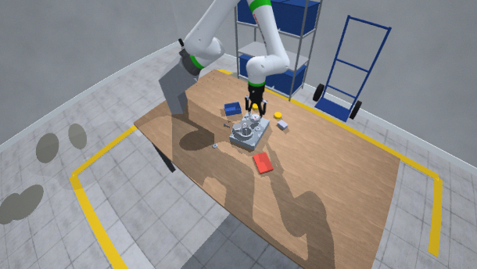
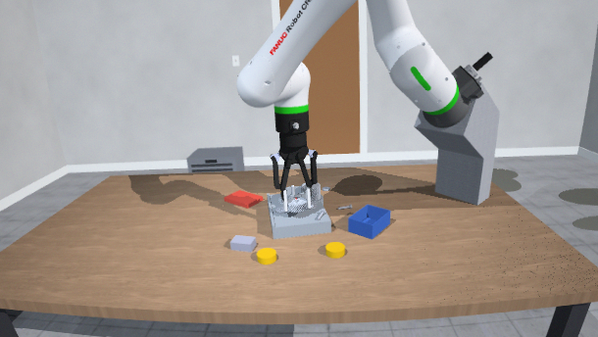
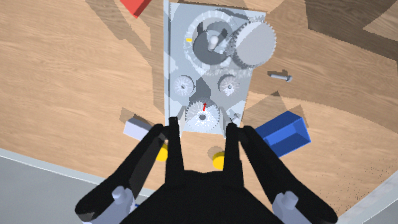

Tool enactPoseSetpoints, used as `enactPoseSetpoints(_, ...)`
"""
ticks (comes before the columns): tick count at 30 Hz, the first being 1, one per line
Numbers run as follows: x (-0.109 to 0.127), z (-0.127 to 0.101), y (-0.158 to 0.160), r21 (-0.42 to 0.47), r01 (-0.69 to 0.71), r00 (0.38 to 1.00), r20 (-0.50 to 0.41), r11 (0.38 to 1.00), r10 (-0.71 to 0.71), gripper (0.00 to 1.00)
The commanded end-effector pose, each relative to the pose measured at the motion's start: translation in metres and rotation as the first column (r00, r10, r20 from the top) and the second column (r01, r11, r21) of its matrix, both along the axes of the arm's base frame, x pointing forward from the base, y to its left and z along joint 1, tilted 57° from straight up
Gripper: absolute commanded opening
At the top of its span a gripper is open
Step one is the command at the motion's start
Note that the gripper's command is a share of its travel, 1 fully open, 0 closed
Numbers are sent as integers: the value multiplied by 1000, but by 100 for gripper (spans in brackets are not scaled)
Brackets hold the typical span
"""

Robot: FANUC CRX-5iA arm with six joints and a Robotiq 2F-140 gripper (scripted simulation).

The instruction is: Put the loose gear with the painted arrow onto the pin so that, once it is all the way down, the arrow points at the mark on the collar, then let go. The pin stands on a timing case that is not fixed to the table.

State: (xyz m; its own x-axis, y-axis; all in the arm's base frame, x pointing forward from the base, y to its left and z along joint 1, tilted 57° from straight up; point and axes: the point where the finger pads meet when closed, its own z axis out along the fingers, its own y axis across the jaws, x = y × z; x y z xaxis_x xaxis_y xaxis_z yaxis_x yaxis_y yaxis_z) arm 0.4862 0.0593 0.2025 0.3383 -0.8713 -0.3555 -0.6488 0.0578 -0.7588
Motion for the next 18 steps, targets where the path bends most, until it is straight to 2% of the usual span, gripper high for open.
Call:
enactPoseSetpoints(1, -7, 5, -5, 0, 0, 1000, 0, 1000, 0, 0)
enactPoseSetpoints(18, -29, 23, -21, 0, 0, 1000, 0, 1000, 0, 0)
